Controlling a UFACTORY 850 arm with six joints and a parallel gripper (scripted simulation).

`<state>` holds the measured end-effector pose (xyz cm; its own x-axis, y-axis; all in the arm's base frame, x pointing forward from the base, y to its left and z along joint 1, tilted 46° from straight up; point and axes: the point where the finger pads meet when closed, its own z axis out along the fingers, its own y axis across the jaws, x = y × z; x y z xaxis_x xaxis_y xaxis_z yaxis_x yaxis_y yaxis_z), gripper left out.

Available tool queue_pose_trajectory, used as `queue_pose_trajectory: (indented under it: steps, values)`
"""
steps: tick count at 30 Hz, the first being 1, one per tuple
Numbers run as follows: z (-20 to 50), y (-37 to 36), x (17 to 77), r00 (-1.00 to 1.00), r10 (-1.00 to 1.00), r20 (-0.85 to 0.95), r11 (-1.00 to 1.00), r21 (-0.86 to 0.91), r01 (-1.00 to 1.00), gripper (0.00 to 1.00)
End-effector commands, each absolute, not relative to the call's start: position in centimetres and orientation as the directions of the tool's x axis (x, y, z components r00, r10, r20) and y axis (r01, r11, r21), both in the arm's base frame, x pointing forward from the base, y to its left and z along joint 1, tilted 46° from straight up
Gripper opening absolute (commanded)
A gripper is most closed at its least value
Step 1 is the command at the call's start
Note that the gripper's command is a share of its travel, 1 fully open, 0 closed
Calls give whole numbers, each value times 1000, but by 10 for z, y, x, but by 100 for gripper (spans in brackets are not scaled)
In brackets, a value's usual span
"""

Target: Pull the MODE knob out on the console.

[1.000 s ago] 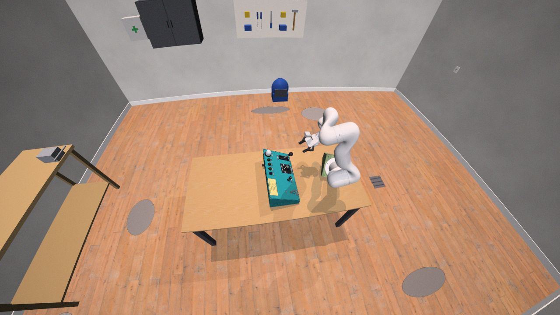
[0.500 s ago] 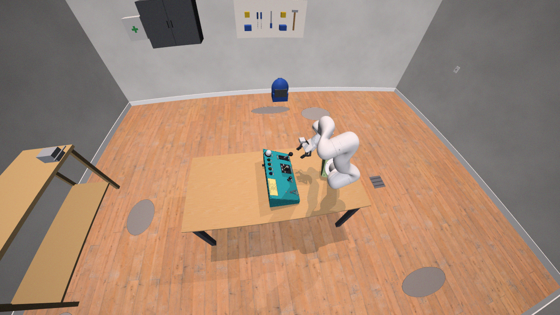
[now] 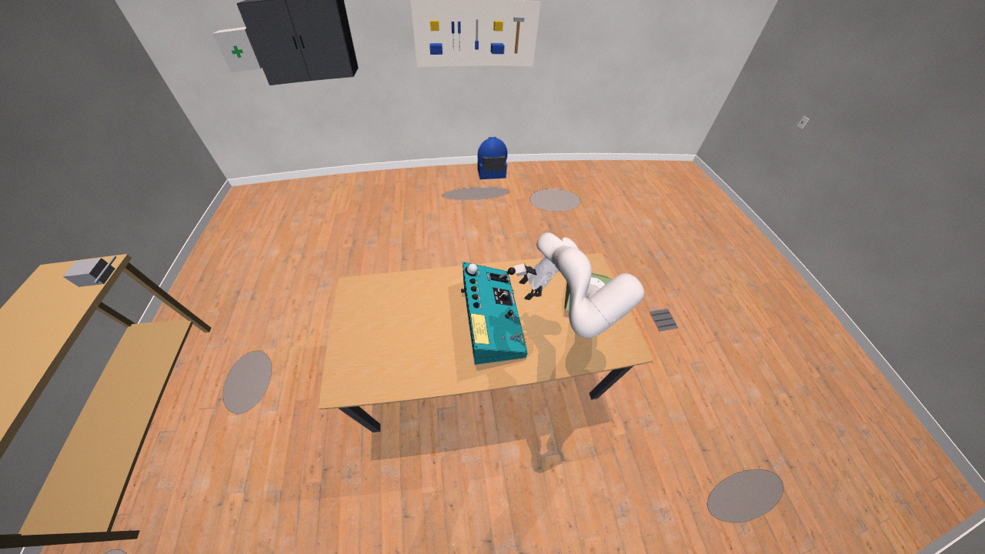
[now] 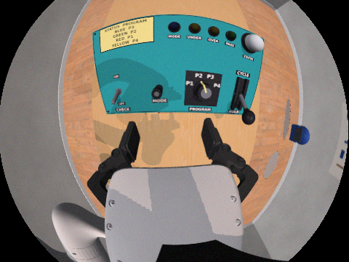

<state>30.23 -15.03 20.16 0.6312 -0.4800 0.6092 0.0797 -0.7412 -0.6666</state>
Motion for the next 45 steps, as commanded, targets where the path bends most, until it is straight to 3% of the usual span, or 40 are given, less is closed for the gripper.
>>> queue_pose_trajectory:
  steps: [1, 12, 13, 45]
  values:
    - [215, -121, 309, 698, -457, 551, -751, -660, 29, 100]
    - [216, -119, 309, 701, -456, 548, -752, -659, 26, 100]
    - [216, -119, 309, 701, -456, 548, -752, -659, 26, 76]
    - [216, -119, 309, 701, -456, 548, -752, -659, 26, 76]
